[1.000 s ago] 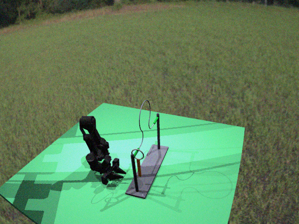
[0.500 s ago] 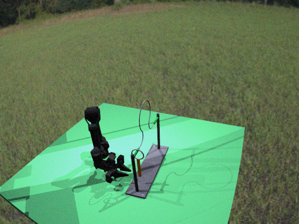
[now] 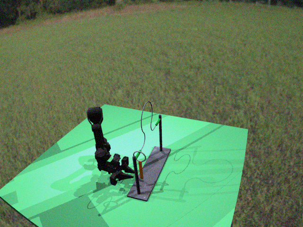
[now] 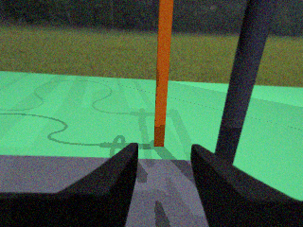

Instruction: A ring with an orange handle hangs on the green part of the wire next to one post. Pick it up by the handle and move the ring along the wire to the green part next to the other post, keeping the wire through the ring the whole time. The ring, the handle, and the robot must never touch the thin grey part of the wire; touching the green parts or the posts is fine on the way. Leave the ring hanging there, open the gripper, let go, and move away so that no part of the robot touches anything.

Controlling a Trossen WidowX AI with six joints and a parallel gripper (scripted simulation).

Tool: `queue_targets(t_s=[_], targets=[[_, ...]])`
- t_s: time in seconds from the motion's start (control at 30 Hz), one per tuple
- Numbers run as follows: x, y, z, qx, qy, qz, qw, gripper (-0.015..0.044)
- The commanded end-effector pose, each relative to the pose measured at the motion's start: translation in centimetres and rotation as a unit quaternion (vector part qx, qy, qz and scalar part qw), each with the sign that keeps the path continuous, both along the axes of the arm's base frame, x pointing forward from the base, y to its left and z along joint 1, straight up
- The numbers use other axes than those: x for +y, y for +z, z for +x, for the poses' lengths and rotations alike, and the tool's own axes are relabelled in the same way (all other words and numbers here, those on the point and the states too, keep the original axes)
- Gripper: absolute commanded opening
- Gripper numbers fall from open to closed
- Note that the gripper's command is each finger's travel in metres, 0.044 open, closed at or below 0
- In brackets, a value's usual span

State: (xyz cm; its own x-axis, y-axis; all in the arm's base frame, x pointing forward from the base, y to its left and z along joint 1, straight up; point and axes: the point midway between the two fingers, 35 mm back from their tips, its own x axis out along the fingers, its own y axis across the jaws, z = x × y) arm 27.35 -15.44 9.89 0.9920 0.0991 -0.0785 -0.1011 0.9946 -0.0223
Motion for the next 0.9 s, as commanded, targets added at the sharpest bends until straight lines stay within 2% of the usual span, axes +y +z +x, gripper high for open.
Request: queue_targets(t_s=[0.0,0.87], targets=[[-0.1,-0.1,0.7,0.001,-0.001,0.003,1.0,0.016],[0.3,-0.3,4.7,-0.001,-0.001,0.003,1.0,0.016]])
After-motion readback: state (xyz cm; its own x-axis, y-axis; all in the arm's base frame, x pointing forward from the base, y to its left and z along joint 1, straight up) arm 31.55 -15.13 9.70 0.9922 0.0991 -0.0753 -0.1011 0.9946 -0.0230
